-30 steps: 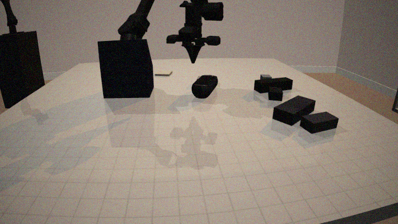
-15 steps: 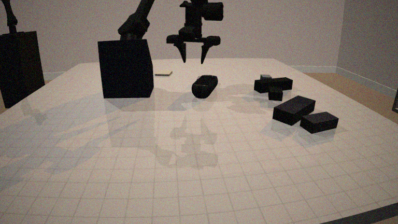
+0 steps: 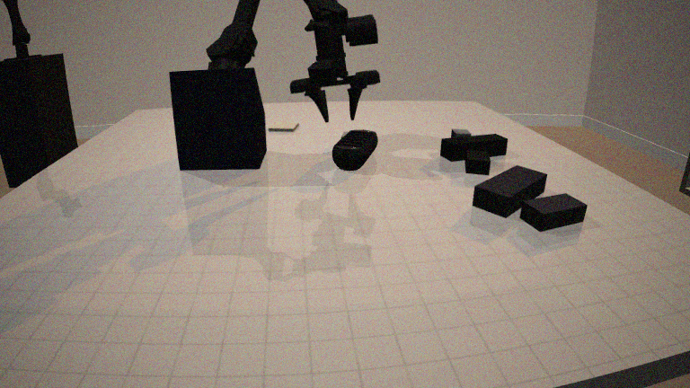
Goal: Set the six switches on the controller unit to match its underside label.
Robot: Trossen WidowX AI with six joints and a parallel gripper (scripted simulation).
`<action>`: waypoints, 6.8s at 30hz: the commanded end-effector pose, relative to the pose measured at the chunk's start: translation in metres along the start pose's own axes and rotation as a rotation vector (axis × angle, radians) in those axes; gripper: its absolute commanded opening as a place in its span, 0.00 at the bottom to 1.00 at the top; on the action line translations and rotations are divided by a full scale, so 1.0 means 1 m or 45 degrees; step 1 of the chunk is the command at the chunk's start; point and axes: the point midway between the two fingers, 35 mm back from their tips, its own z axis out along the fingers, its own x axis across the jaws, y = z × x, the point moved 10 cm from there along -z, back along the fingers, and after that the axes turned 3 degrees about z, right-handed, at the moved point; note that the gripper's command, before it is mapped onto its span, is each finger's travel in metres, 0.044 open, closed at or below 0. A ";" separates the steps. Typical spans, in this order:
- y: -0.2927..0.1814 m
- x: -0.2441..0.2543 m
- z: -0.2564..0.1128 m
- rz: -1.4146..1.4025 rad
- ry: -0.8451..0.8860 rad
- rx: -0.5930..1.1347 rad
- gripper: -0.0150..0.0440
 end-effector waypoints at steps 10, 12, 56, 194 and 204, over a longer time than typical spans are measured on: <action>-0.022 -0.031 0.017 0.019 0.179 0.088 0.25; -0.022 -0.031 0.017 0.019 0.179 0.088 0.25; -0.024 -0.039 0.070 0.019 0.172 0.076 0.25; 0.073 0.056 0.048 0.190 -0.199 0.036 0.25; 0.073 0.056 0.048 0.190 -0.199 0.036 0.25</action>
